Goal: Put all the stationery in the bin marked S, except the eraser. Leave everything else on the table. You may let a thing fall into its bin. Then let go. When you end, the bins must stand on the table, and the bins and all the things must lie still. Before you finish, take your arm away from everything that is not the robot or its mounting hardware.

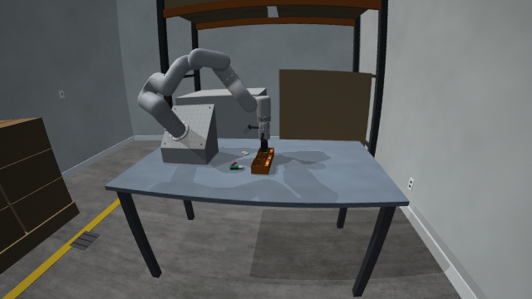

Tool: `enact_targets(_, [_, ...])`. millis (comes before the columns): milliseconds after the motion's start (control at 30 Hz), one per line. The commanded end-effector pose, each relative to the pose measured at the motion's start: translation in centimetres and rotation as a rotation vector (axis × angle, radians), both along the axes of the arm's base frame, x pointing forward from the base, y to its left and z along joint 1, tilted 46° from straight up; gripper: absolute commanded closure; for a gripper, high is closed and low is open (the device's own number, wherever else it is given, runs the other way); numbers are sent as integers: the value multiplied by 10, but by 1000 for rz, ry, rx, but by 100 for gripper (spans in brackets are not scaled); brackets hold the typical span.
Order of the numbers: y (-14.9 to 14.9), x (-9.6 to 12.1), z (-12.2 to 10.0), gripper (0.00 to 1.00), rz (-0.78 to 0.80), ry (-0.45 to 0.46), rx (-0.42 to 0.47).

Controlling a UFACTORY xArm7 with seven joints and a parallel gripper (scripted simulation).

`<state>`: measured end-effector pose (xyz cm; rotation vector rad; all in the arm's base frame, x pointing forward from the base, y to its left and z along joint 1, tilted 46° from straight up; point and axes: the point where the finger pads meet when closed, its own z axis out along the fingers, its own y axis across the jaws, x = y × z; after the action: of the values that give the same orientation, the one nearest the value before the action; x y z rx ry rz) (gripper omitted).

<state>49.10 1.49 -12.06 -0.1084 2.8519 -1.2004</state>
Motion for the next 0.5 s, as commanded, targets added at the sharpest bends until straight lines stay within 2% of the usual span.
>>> enact_targets(0, [6, 1, 5, 53, 3, -2, 2])
enact_targets(467, [19, -1, 17, 53, 3, -2, 2])
